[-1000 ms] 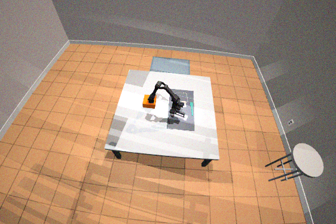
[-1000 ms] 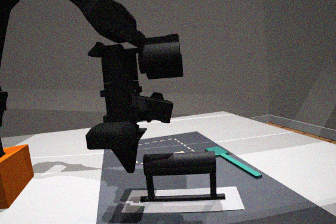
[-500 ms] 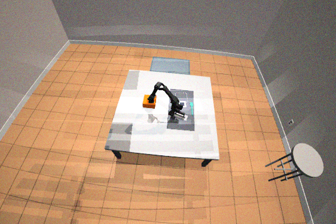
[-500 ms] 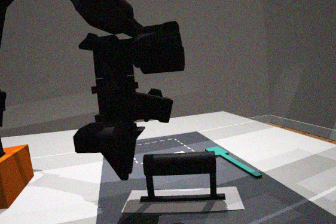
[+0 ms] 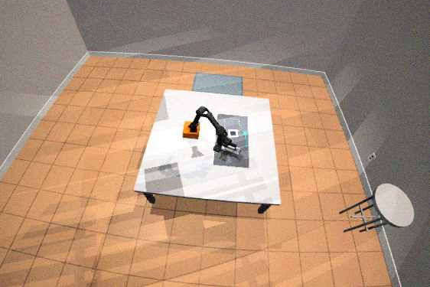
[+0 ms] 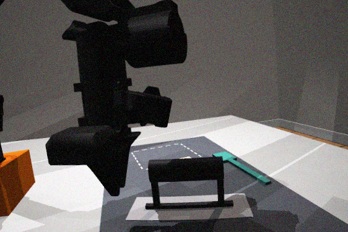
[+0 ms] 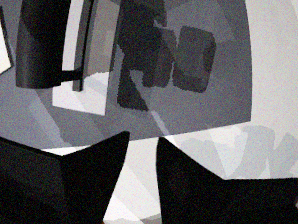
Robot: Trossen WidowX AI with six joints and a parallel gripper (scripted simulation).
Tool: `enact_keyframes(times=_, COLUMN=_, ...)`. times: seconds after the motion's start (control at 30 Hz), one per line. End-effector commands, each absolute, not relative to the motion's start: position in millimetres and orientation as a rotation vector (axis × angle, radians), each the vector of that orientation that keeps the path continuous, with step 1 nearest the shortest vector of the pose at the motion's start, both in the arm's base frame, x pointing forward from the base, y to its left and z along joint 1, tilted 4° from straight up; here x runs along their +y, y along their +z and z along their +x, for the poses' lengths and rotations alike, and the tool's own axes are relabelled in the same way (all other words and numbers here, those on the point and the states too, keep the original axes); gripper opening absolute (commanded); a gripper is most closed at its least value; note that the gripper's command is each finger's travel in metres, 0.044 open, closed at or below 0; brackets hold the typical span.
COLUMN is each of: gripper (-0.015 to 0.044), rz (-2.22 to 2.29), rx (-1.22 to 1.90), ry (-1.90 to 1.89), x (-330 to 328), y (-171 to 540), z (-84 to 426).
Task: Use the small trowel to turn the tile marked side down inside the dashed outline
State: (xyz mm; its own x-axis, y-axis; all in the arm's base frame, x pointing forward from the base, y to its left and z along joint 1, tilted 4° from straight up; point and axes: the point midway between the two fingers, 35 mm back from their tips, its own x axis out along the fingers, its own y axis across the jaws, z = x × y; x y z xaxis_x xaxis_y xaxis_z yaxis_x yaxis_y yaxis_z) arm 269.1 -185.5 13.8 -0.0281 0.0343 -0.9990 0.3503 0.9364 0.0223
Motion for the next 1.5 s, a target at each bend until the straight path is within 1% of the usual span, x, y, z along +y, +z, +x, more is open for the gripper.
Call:
enact_keyframes(times=0.0, gripper=0.01, rz=0.306, rx=1.586, ry=-0.26, x=-185, y=14, z=269)
enact_keyframes(times=0.63, gripper=0.01, rz=0.304, rx=1.586, ry=-0.259, x=-185, y=14, z=269)
enact_keyframes(times=0.77, gripper=0.0, rz=0.304, rx=1.586, ry=-0.259, x=-185, y=14, z=269)
enact_keyframes(times=1.2, gripper=0.0, rz=0.304, rx=1.586, ry=-0.259, x=-185, y=14, z=269)
enact_keyframes(times=1.4, gripper=0.0153, rz=0.304, rx=1.586, ry=-0.259, x=-185, y=14, z=271)
enact_keyframes(times=1.47, gripper=0.0205, rz=0.305, rx=1.585, ry=-0.259, x=-181, y=18, z=287)
